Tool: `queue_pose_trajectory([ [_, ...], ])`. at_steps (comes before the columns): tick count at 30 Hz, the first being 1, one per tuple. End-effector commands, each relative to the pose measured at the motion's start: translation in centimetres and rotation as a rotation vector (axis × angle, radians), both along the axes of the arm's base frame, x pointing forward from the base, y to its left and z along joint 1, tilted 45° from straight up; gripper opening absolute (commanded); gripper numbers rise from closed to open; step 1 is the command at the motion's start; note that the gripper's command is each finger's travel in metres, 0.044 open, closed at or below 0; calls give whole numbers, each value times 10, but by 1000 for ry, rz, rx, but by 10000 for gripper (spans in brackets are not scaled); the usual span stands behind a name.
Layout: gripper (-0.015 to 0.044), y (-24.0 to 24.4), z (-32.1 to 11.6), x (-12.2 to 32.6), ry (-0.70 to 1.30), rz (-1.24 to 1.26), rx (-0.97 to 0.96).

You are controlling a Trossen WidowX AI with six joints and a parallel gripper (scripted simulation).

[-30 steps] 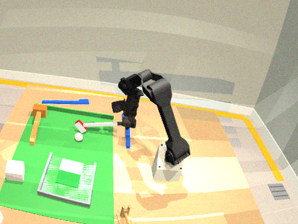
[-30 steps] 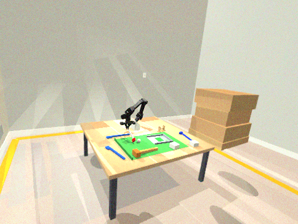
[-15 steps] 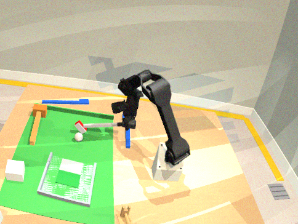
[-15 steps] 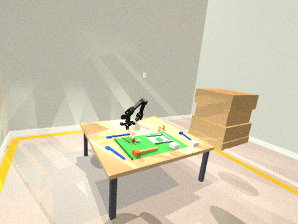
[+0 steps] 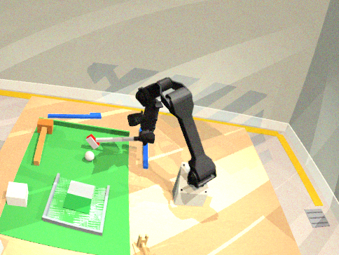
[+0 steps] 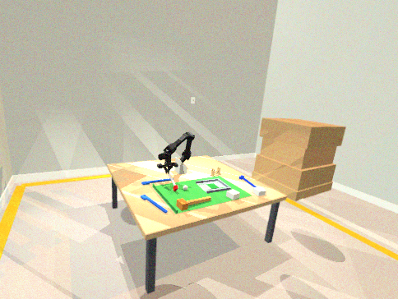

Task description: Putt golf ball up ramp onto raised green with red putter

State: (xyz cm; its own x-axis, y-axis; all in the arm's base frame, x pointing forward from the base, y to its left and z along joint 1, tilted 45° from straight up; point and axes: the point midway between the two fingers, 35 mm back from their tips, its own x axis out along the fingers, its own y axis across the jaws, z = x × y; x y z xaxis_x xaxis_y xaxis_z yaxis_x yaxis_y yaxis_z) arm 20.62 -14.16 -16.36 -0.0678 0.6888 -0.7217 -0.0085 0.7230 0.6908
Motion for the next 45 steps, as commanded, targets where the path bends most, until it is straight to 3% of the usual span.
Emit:
queue_pose_trajectory([
  [1,0,5,6,2,0,-2,-1],
  [13,0,98,94,-1,-3,0,7],
  [27,0,56,136,4,-3,0,5],
  [45,0,60,131,3,2,-4,9],
])
